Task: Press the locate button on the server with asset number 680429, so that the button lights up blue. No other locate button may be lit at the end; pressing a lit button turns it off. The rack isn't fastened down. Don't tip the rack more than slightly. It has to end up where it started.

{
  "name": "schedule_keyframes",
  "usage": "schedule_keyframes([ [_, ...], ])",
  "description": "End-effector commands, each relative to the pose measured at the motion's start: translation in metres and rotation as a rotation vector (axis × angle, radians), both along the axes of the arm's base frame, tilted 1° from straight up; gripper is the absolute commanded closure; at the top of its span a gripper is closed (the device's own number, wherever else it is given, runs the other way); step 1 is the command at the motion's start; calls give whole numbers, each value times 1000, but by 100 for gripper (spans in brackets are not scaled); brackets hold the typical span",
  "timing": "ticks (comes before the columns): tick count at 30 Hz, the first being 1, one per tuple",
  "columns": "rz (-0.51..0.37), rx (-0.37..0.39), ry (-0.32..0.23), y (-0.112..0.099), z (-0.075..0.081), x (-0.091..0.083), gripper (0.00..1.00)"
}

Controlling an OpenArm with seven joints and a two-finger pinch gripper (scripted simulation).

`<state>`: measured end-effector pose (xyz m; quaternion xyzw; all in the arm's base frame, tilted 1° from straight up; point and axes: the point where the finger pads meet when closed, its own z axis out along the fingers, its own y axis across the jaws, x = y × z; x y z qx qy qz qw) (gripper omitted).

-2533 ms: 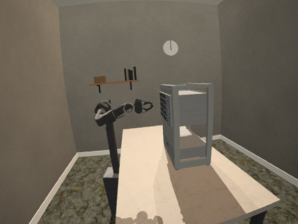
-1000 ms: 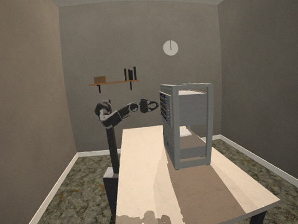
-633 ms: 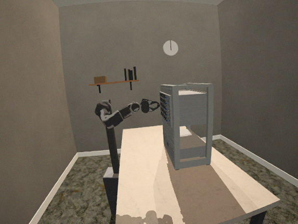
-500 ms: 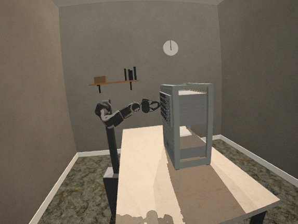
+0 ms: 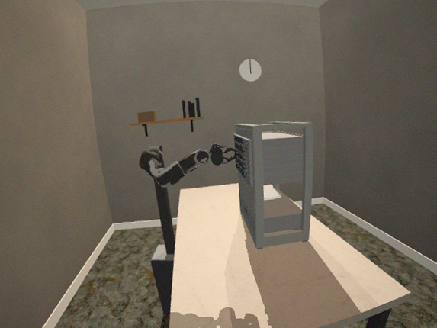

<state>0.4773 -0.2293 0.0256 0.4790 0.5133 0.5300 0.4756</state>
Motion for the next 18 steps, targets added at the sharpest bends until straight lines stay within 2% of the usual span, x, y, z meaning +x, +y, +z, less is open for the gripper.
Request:
schedule_keyframes([
  [1,6,-8,0,1,1,1,100],
  [18,6,-8,0,3,1,19,100],
])
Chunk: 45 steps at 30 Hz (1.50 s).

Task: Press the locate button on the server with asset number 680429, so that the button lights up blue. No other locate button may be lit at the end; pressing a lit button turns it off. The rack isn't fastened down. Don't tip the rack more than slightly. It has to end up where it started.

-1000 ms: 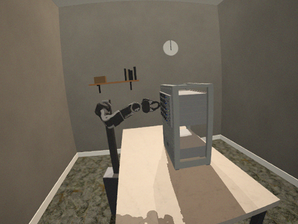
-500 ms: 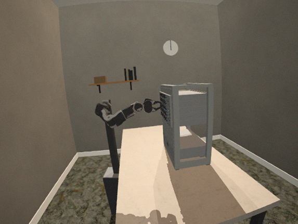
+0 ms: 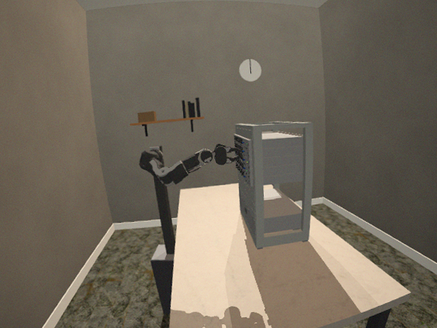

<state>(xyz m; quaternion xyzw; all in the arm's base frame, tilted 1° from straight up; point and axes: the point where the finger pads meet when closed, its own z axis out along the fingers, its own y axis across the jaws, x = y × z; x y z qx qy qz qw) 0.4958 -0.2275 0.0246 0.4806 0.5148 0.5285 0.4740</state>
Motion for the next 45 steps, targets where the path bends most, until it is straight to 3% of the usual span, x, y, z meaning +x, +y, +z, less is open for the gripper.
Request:
schedule_keyframes([
  [1,6,-8,-7,1,2,0,100],
  [17,6,-8,-7,3,2,13,100],
  [45,6,-8,-7,3,2,17,100],
])
